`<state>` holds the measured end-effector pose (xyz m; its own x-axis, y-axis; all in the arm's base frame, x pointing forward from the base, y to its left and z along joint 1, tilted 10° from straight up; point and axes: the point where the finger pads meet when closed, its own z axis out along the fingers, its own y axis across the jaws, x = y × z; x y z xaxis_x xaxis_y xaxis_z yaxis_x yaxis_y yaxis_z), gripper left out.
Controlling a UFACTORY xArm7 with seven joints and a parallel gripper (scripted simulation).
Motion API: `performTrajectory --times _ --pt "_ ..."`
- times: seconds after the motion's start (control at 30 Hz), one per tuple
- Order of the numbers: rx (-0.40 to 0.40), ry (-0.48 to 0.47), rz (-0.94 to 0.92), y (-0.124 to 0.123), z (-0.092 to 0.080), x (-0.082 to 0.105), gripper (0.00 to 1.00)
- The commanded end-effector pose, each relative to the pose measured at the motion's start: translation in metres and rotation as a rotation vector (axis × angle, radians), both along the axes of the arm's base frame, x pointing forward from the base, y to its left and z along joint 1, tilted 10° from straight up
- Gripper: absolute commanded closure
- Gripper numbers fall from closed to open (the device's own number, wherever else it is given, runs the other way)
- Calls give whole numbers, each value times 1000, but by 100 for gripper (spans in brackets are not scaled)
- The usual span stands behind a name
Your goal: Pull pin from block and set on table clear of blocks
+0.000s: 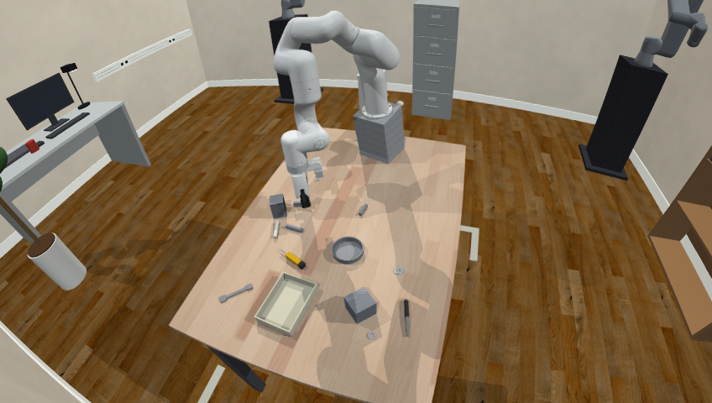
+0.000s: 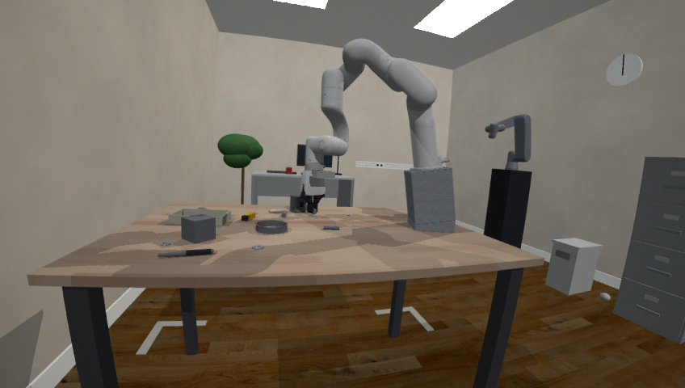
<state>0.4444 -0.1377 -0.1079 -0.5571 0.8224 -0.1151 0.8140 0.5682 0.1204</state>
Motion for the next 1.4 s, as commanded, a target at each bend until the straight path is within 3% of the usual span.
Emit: performTrajectory --times 0.0,1.37 --pt "5 2 0 -2 4 1 100" --pt "55 45 10 -1 13 -2 100"
